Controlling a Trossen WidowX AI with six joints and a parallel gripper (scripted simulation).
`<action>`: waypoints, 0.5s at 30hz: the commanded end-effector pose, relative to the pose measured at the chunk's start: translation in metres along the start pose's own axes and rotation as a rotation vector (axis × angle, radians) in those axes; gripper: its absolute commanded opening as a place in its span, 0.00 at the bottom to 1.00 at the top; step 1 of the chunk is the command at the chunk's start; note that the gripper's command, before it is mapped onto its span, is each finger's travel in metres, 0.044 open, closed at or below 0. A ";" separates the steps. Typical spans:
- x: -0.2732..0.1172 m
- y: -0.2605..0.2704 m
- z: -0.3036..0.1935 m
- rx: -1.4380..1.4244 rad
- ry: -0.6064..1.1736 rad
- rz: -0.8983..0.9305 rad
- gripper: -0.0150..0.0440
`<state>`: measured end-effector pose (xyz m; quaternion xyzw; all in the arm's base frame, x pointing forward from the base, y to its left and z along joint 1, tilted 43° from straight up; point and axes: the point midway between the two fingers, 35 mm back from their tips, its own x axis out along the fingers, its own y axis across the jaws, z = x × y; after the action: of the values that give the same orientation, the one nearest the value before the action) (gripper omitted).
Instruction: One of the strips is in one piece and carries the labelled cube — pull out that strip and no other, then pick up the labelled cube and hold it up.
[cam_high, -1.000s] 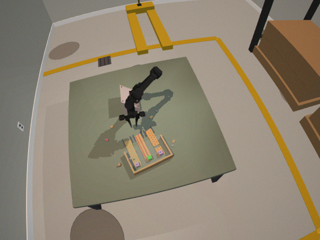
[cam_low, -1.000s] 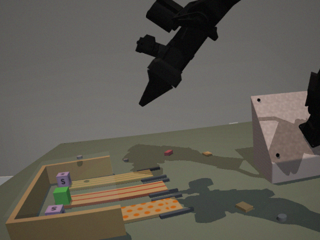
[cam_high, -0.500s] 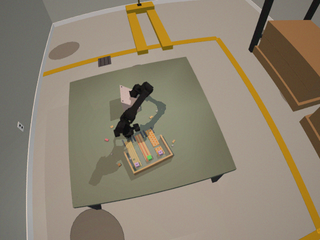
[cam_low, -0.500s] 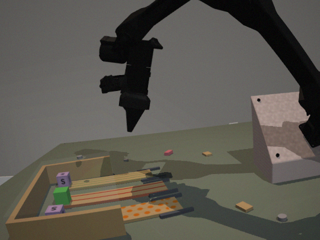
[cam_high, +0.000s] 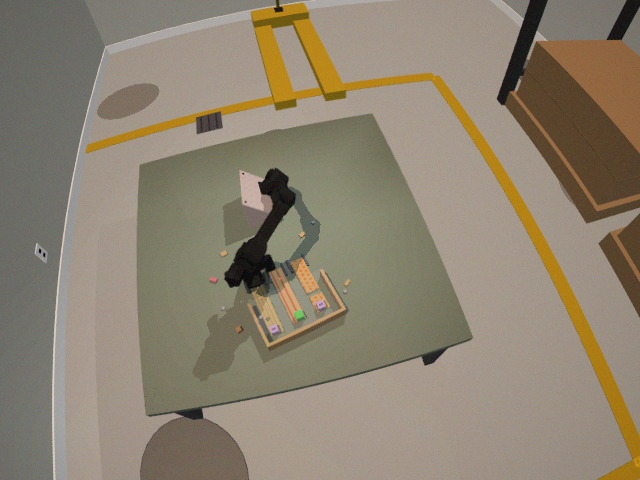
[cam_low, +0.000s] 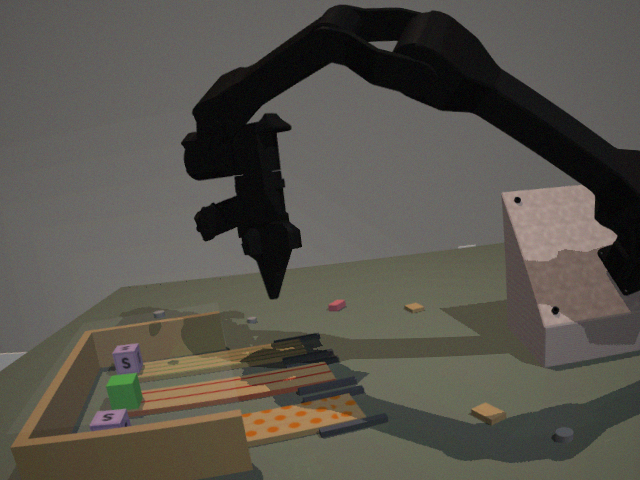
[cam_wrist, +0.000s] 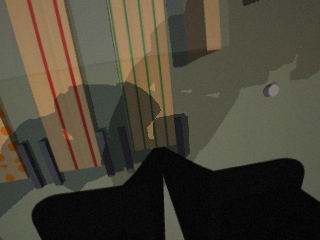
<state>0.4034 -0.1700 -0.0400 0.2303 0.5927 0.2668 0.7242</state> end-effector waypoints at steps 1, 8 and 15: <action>0.005 -0.002 0.002 -0.013 0.004 -0.006 0.25; 0.016 -0.002 0.002 -0.013 0.004 -0.007 0.25; 0.028 -0.002 0.002 -0.013 0.004 -0.006 0.25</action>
<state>0.4112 -0.1579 -0.0561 0.2177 0.5915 0.2687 0.7284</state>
